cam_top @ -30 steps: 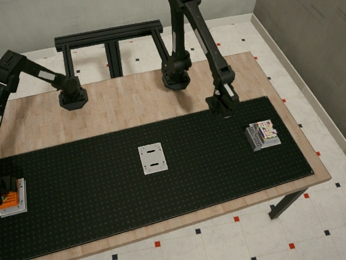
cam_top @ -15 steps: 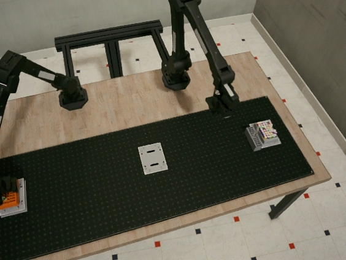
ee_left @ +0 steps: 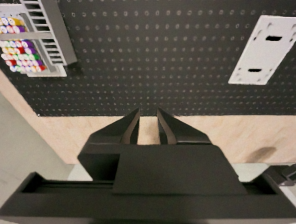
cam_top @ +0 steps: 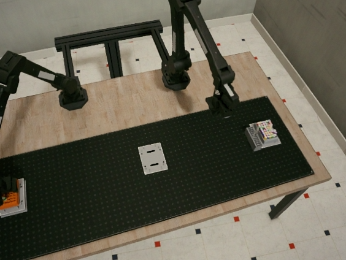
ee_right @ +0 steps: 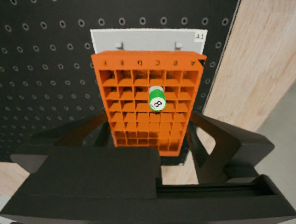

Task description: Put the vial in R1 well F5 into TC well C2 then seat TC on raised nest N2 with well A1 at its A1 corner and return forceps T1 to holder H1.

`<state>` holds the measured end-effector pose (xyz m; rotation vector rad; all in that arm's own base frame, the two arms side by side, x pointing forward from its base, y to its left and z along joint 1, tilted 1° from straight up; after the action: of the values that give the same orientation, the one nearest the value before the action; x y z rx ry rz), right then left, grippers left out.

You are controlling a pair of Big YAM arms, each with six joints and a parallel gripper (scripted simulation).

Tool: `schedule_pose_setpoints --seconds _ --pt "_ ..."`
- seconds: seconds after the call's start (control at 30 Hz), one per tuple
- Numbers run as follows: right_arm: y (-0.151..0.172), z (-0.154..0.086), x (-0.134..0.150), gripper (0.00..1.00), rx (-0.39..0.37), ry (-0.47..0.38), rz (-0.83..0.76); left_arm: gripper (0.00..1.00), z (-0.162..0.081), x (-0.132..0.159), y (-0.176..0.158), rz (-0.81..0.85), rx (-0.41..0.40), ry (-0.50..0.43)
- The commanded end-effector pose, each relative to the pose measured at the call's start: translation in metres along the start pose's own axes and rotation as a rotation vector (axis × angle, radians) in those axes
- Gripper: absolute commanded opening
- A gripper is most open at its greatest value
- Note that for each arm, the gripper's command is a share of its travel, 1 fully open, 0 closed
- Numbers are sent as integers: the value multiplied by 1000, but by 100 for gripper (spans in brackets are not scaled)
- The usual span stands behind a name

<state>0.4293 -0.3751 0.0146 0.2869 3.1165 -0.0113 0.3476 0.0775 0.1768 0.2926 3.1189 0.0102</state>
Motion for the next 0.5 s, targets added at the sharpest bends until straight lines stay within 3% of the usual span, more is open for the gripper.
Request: schedule_pose_setpoints --seconds 0.0,0.47 --pt "4 9 -6 0 2 -6 -4 24 -12 -9 5 -12 -16 -33" --pt "4 11 -7 0 2 -7 -4 24 -12 -9 5 -12 -16 -33"
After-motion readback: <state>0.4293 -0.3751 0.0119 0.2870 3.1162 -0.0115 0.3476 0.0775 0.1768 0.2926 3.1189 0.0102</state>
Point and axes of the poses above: on each arm, the point where the finger pads meet when closed, its own z axis out along the fingers, its own y axis across the jaws, x = y × z, the point moved 8 cm from there along -z, back along the fingers, and after that the axes turned 10 degrees about z, right-handed, at the moved point
